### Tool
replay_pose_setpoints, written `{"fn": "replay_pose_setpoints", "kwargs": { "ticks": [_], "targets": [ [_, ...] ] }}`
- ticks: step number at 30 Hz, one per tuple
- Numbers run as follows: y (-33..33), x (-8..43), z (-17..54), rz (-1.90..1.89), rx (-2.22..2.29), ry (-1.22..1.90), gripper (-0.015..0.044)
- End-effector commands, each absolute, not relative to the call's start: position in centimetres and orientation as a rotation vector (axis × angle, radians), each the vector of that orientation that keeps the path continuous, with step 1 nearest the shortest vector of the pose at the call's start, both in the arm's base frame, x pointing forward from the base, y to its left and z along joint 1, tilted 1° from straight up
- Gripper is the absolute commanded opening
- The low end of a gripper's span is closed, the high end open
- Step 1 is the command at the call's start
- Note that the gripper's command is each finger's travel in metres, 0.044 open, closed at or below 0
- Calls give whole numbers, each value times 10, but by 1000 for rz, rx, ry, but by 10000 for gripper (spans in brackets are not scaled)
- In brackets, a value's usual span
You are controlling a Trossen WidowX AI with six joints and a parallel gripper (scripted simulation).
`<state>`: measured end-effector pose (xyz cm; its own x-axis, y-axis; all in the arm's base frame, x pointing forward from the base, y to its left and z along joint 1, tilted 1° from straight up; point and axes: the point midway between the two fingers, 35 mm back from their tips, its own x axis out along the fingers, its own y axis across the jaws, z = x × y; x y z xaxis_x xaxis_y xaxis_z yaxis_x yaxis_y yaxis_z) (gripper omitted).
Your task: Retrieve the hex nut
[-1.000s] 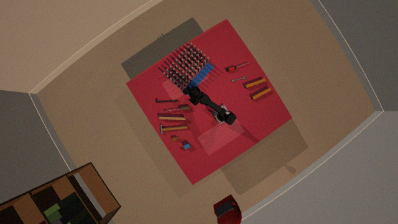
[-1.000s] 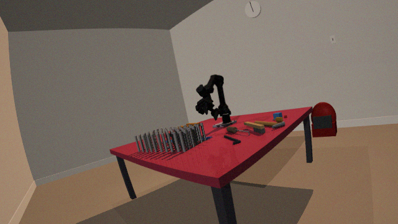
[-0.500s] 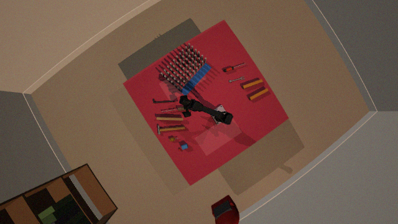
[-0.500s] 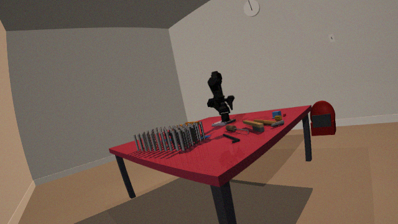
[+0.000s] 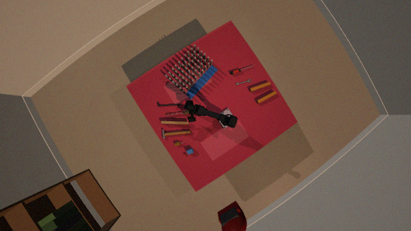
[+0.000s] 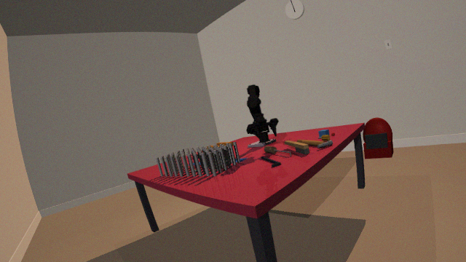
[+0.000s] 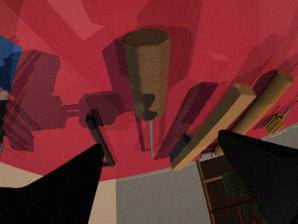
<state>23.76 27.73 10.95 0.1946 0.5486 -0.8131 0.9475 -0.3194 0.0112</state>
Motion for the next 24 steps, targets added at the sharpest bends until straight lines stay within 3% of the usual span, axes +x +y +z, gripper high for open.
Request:
{"fn": "replay_pose_setpoints", "kwargs": {
  "ticks": [1, 10, 16, 24],
  "targets": [
    [278, 238, 102, -986, 1958, 1388, 440],
    [278, 239, 102, -986, 1958, 1387, 440],
    [278, 239, 102, -986, 1958, 1387, 282],
    [278, 239, 102, -986, 1958, 1387, 280]
  ]
}}
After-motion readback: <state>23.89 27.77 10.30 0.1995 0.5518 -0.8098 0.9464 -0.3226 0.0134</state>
